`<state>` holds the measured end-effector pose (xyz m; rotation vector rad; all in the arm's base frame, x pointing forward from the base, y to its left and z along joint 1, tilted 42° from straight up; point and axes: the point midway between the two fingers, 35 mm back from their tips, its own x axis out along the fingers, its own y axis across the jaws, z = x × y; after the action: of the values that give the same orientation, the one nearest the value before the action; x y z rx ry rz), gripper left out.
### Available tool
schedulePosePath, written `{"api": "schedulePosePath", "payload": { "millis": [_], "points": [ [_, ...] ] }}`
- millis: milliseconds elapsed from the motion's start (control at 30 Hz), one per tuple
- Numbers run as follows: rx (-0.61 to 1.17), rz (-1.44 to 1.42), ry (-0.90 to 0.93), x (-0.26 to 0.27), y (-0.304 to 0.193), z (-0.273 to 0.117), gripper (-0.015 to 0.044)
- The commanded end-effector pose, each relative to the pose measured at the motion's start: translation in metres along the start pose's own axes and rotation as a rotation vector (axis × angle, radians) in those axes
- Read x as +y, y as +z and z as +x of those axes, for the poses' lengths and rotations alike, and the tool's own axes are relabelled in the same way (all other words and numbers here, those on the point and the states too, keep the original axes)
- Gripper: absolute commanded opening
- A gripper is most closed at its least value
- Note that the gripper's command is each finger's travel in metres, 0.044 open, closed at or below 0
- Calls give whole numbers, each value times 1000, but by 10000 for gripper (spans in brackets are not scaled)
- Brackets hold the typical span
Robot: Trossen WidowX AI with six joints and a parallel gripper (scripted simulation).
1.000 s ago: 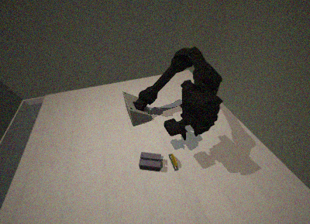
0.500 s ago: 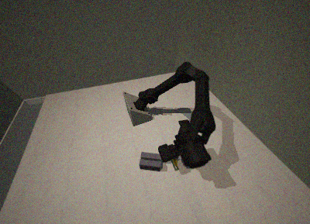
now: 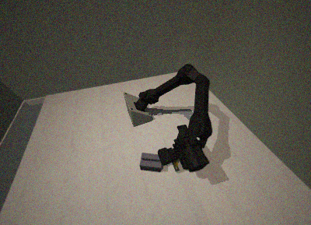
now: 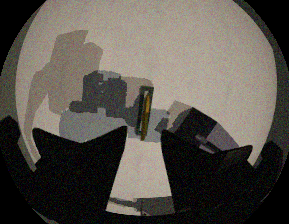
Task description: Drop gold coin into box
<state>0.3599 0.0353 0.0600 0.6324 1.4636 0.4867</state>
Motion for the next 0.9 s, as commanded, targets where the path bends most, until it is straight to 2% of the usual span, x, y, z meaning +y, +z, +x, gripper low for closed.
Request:
{"api": "schedulePosePath", "payload": {
  "millis": [0, 867],
  "points": [
    [14, 13, 4, -1, -2, 9, 161],
    [14, 13, 5, -1, -2, 52, 161]
  ]
}}
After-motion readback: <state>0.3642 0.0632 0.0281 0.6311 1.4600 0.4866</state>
